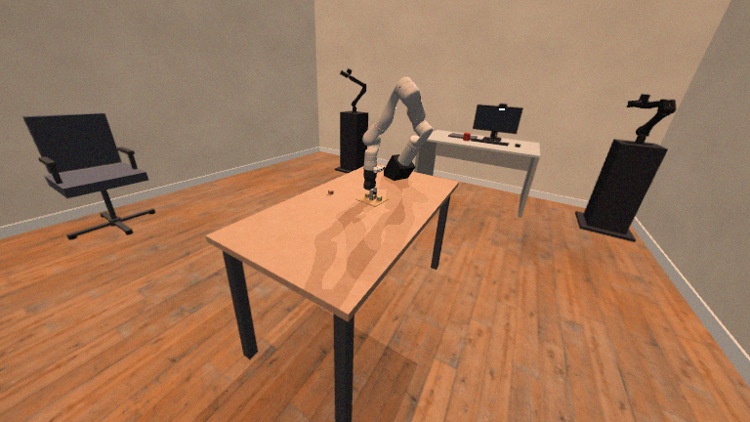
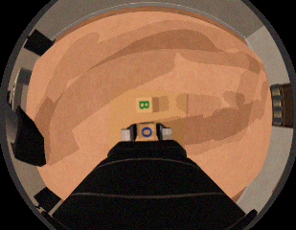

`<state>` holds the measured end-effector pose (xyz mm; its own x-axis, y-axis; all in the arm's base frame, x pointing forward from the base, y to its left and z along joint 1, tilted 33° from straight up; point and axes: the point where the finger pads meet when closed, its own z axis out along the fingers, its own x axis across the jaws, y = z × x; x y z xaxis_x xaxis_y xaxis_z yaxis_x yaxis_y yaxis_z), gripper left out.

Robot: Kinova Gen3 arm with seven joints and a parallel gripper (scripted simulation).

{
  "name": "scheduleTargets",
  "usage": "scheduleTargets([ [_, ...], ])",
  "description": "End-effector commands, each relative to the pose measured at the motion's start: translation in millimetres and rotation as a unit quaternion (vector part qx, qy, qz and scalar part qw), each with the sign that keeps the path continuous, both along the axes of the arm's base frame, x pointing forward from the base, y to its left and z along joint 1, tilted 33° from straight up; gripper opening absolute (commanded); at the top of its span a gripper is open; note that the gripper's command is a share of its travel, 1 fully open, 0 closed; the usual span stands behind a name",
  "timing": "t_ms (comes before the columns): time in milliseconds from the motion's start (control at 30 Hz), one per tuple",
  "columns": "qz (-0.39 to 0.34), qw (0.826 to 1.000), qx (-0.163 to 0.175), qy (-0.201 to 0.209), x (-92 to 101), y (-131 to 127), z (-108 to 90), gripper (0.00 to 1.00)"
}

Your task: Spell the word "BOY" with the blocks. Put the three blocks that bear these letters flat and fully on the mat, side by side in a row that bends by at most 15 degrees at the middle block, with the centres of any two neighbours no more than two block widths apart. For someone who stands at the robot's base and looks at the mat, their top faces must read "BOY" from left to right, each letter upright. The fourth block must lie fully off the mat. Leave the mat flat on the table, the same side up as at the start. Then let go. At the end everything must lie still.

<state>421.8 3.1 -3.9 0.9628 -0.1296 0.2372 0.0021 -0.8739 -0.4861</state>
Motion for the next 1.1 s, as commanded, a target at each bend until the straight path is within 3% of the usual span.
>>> scheduleTargets([
  [0,-0.001,1.000,0.000,-0.001,0.3,-1,0.4,0.79],
  [533,-0.001,1.000,0.000,-0.001,-1.0,-3,4.5,0.79],
  [967,-0.001,1.000,0.000,-0.001,-17.3,-31,54.9,0.79],
  [1067,-0.001,1.000,0.000,-0.001,-18.6,-33,59.0,0.79],
])
